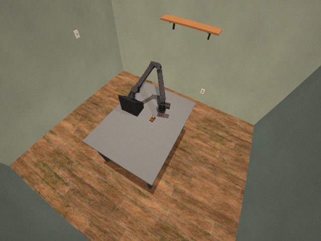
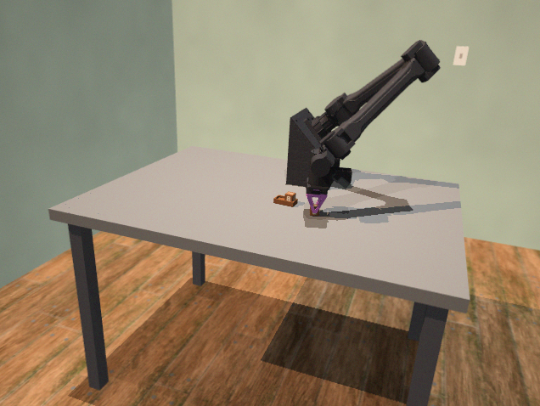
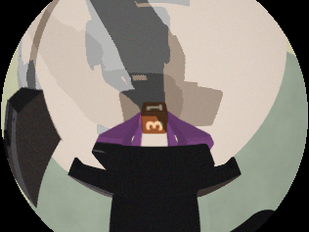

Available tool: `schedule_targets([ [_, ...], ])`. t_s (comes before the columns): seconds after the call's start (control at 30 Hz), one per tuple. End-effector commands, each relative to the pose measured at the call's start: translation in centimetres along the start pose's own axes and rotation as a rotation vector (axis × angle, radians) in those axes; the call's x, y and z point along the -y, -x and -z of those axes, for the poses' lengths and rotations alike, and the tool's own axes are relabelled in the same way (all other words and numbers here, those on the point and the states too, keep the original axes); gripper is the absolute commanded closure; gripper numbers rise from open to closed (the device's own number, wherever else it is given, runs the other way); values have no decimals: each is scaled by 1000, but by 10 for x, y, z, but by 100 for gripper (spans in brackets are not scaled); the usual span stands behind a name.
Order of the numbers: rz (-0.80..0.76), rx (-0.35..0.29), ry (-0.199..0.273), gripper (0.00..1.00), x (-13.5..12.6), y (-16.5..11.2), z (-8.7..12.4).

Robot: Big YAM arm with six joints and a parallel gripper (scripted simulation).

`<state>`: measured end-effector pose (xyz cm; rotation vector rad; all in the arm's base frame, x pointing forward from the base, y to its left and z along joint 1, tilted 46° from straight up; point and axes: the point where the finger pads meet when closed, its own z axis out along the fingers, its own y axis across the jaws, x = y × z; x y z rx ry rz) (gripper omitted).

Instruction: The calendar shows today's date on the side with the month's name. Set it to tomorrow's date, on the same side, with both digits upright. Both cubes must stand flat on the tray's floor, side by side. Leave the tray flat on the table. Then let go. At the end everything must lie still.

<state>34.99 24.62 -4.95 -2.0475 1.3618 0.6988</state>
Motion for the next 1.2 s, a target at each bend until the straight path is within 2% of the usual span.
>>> schedule_targets([
  [0.0,19,3,-13,74,10,5,-1],
  [1.17,18,3,-11,74,9,5,-3],
])
